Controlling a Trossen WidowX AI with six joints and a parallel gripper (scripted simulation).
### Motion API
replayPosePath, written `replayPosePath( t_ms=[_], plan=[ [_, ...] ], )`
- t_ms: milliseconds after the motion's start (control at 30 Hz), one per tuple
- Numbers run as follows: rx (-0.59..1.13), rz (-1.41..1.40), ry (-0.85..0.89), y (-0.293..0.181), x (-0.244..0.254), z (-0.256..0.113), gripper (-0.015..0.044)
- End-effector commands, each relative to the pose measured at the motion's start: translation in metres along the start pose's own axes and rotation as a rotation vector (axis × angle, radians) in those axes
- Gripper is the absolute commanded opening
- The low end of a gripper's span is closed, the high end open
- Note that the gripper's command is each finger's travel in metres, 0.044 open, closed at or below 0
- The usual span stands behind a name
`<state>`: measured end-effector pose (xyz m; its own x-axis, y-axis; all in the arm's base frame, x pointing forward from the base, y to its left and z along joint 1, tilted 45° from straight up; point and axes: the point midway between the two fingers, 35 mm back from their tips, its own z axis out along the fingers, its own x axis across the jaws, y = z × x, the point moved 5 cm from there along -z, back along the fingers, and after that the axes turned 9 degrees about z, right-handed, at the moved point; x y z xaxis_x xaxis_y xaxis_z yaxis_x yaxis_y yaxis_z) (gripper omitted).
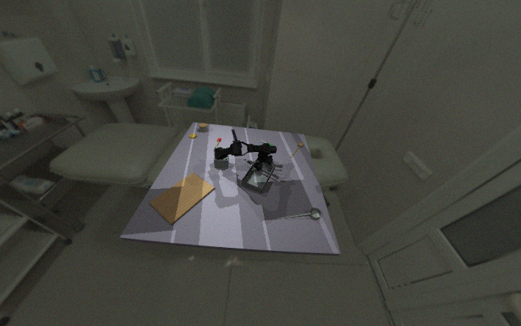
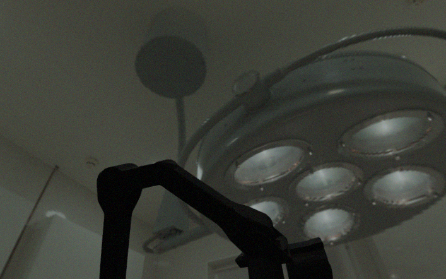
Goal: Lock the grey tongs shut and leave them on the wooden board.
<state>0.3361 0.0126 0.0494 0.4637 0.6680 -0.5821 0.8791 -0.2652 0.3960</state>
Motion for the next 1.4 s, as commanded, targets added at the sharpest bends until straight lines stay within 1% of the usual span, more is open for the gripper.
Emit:
replayPosePath(
  t_ms=[0, 333, 467, 1367],
  plan=[
    [0.001, -0.010, -0.008, -0.003, -0.001, 0.008, 0.0440],
    [0.000, -0.010, -0.011, -0.004, -0.003, 0.019, 0.0440],
    [0.000, 0.000, -0.005, -0.001, -0.002, 0.016, 0.0335],
    [0.000, 0.000, -0.005, -0.001, -0.002, 0.016, 0.0155]
  ],
)
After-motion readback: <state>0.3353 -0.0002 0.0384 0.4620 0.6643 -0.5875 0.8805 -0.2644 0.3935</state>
